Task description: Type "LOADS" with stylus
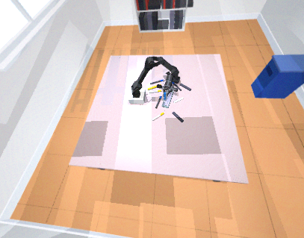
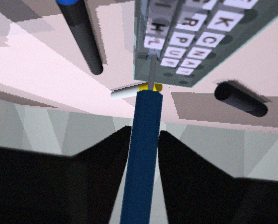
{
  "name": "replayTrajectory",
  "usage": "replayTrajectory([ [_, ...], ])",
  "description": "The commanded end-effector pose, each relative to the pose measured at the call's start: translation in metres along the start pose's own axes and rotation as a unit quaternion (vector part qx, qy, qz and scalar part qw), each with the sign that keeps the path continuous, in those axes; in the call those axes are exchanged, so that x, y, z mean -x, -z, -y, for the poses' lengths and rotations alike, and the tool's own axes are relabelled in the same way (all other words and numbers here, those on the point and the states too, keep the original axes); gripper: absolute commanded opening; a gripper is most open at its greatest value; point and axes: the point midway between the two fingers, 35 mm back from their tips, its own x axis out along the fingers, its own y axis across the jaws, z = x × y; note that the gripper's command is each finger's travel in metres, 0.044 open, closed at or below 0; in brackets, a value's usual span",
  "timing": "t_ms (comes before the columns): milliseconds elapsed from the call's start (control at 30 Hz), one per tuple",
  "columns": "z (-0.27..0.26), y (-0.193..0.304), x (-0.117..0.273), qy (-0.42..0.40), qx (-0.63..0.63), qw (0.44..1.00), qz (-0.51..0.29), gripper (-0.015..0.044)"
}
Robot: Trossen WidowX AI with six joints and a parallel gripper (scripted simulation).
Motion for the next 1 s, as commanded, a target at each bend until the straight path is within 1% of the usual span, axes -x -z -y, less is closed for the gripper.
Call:
replayTrajectory([
  [0, 0.0002, -0.0024, -0.0015, 0.001, -0.002, 1.000, -0.001, 0.0081],
  [967, 0.0002, -0.0114, -0.0067, 0.001, -0.001, 1.000, -0.001, 0.0081],
])
